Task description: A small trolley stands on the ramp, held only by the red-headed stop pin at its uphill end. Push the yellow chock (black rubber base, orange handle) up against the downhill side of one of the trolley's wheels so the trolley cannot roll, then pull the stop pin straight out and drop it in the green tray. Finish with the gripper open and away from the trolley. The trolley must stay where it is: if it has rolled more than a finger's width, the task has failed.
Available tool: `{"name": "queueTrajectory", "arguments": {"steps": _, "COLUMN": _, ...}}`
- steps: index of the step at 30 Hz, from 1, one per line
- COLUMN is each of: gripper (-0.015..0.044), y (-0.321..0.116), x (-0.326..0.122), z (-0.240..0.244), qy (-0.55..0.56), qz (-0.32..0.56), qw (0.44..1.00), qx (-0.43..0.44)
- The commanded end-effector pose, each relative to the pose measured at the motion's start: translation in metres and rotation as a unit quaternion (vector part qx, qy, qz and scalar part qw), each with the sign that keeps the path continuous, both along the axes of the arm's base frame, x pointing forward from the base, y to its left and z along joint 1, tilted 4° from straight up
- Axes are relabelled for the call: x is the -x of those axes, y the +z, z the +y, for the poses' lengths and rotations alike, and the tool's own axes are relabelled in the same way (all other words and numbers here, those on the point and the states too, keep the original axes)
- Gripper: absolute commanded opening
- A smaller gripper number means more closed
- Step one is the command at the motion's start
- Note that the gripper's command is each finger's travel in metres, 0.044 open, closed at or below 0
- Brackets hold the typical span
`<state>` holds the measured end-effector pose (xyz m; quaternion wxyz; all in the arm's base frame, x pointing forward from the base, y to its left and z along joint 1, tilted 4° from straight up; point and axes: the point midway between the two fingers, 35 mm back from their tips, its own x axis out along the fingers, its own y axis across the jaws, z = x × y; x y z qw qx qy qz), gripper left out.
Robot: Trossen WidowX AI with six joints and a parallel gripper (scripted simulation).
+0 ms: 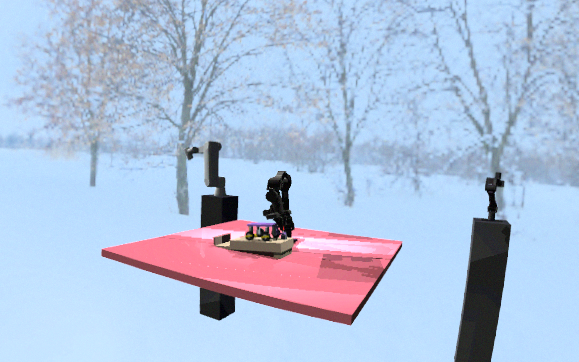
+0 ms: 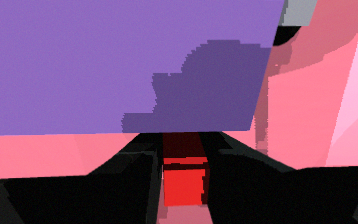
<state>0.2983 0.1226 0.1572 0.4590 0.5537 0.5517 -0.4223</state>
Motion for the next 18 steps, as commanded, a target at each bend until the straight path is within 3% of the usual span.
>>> {"name": "queueTrajectory", "arguments": {"steps": 1, "gripper": 0.0000, "y": 0.003, "x": 0.000, "z": 0.000, "qy": -0.001, "qz": 0.000, "qw": 1.000, "qx": -0.001}}
{"name": "queueTrajectory", "arguments": {"steps": 18, "gripper": 0.0000, "y": 0.014, "x": 0.002, "z": -0.002, "qy": -0.002, "qz": 0.000, "qw": 1.000, "qx": -0.001}}
